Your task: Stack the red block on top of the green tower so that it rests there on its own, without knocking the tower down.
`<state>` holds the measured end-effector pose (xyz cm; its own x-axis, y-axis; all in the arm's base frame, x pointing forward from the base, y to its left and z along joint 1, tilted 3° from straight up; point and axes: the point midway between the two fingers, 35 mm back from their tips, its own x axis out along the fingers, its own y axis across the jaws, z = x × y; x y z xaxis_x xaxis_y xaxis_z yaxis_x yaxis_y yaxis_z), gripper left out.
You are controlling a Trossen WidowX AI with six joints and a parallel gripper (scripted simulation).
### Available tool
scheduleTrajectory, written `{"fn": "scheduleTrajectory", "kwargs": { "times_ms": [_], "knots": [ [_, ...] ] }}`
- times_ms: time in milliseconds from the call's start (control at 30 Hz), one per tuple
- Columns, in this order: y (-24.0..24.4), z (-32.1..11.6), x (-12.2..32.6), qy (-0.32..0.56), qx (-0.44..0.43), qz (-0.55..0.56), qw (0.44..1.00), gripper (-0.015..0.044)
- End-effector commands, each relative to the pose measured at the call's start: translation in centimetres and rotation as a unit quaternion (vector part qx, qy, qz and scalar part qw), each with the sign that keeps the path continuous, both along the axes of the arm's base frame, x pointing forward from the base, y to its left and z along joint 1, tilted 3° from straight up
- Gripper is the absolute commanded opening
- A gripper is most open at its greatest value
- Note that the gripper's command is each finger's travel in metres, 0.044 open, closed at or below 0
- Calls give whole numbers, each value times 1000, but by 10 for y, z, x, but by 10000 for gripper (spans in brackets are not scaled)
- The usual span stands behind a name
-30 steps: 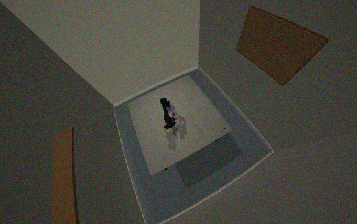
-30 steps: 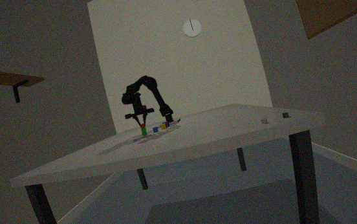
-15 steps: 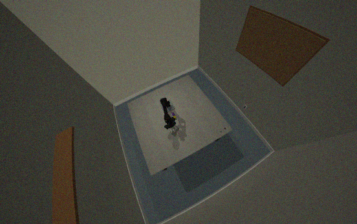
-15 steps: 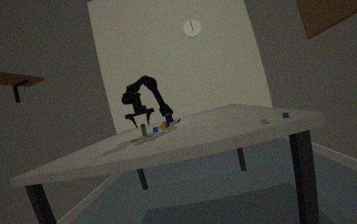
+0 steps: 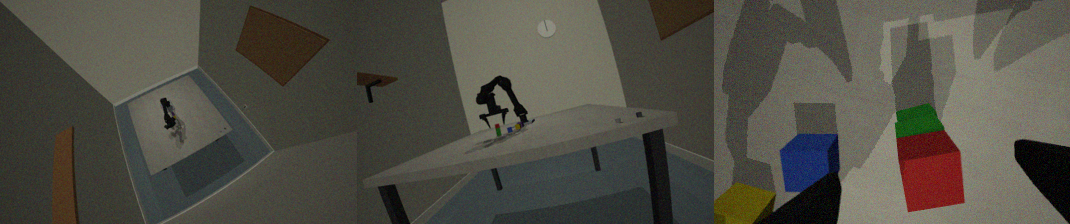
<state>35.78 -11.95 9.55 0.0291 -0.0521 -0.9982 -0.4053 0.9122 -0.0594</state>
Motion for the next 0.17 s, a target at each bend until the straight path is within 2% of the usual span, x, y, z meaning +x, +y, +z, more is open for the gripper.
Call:
{"fn": "scheduleTrajectory", "kwargs": {
  "times_ms": [0,133],
  "knots": [
    [0,0,0,-1,0,0,1000,440],
    [0,0,0,-1,0,0,1000,440]
  ]
}}
